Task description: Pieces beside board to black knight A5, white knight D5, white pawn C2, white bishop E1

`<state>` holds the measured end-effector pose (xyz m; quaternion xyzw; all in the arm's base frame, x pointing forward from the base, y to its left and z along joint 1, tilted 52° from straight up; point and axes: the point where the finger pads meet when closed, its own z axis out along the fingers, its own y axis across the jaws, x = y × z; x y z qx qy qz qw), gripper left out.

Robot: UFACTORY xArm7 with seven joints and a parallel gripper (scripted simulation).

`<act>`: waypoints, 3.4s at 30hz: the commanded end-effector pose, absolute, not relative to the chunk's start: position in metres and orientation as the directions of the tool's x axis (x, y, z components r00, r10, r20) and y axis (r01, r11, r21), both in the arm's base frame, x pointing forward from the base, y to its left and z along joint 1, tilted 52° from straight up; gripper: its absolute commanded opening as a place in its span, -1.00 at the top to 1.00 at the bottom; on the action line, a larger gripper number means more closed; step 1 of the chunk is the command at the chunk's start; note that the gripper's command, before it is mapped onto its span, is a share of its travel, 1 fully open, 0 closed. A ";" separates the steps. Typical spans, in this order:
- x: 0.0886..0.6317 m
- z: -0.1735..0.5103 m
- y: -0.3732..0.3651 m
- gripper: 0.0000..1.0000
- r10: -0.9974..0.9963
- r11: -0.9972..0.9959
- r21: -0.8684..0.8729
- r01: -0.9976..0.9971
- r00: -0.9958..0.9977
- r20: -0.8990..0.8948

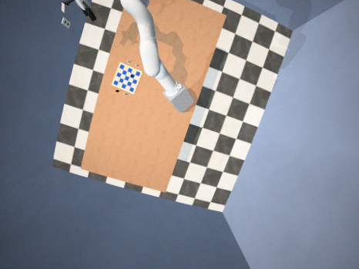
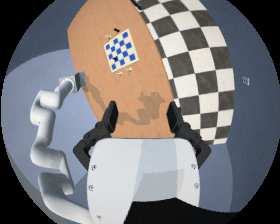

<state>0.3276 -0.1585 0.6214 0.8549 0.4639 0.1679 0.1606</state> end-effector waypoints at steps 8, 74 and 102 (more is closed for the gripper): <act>0.313 0.615 -0.184 -1.00 0.878 -0.479 0.401 0.781 0.439 0.191; 0.269 0.562 -0.275 -1.00 0.897 -0.317 0.369 0.874 0.149 0.416; 0.248 0.489 -0.332 -1.00 0.793 -0.161 0.442 0.883 -0.151 0.591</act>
